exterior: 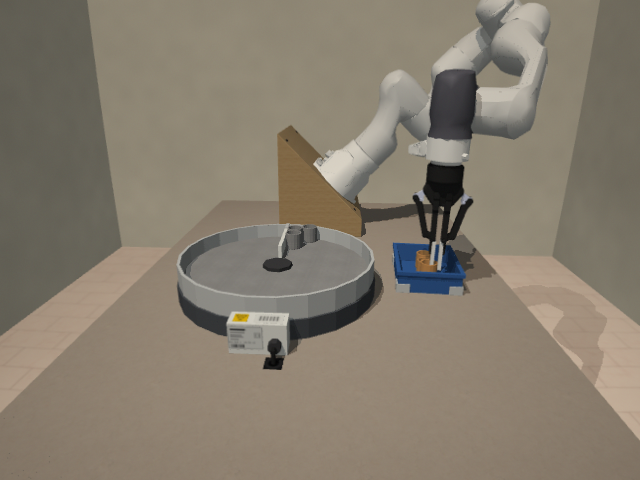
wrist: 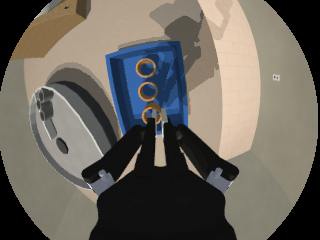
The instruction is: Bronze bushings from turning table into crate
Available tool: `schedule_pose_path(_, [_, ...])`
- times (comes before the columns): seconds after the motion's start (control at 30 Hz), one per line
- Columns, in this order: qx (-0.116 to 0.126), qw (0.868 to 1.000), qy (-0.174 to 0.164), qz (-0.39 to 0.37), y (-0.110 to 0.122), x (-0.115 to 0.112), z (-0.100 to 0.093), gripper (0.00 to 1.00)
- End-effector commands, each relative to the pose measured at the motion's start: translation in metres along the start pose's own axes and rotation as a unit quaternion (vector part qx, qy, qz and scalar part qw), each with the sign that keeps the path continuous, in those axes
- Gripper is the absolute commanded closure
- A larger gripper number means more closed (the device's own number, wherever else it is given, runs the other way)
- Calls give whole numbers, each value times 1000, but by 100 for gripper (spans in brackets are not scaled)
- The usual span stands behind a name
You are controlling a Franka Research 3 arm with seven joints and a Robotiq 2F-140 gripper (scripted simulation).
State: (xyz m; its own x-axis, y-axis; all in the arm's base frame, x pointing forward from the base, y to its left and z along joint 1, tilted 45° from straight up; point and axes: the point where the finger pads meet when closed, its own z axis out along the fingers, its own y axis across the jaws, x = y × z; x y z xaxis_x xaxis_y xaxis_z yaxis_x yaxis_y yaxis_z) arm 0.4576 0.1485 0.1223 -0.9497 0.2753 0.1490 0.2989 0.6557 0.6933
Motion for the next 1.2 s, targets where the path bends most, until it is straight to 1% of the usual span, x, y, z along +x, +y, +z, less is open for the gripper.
schedule_pose_path(0.0, [1,1000,-4,-6,-1,-2,4,100])
schedule_pose_path(0.27, [1,1000,-4,-6,-1,-2,9,100])
schedule_pose_path(1.17, [1,1000,-4,-6,-1,-2,9,100])
